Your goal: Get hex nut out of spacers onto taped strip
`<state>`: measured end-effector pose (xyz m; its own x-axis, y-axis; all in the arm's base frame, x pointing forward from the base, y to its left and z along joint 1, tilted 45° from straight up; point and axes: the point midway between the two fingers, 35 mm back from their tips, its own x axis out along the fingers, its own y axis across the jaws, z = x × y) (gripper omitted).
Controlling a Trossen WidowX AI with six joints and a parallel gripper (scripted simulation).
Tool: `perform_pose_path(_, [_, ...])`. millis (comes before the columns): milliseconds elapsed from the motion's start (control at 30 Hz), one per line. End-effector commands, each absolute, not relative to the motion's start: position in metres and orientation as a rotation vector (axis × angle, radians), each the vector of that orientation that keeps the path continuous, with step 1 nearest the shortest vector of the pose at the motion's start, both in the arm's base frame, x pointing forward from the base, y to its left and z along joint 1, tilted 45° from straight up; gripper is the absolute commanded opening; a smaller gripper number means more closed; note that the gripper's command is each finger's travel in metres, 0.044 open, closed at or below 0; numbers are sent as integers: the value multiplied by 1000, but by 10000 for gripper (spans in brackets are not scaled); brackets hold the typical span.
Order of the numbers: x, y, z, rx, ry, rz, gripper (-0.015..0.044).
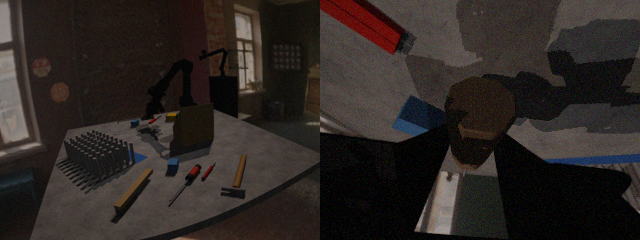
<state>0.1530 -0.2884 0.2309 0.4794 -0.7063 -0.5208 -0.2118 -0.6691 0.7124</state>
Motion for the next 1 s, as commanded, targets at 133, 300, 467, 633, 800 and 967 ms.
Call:
perform_pose_path(133, [152, -294, 221, 2161, -742, -1134, 0])
perform_pose_path(300, [151, -297, 217, 2160, -742, -1134, 0])
perform_pose_path(467, [149, -300, 213, 2160, -743, -1133, 0])
perform_pose_path(633, [148, -304, 208, 2159, -743, -1133, 0])
perform_pose_path(800, [146, -307, 204, 2159, -743, -1132, 0])
perform_pose_path(967, [144, -310, 200, 2159, -744, -1132, 0])
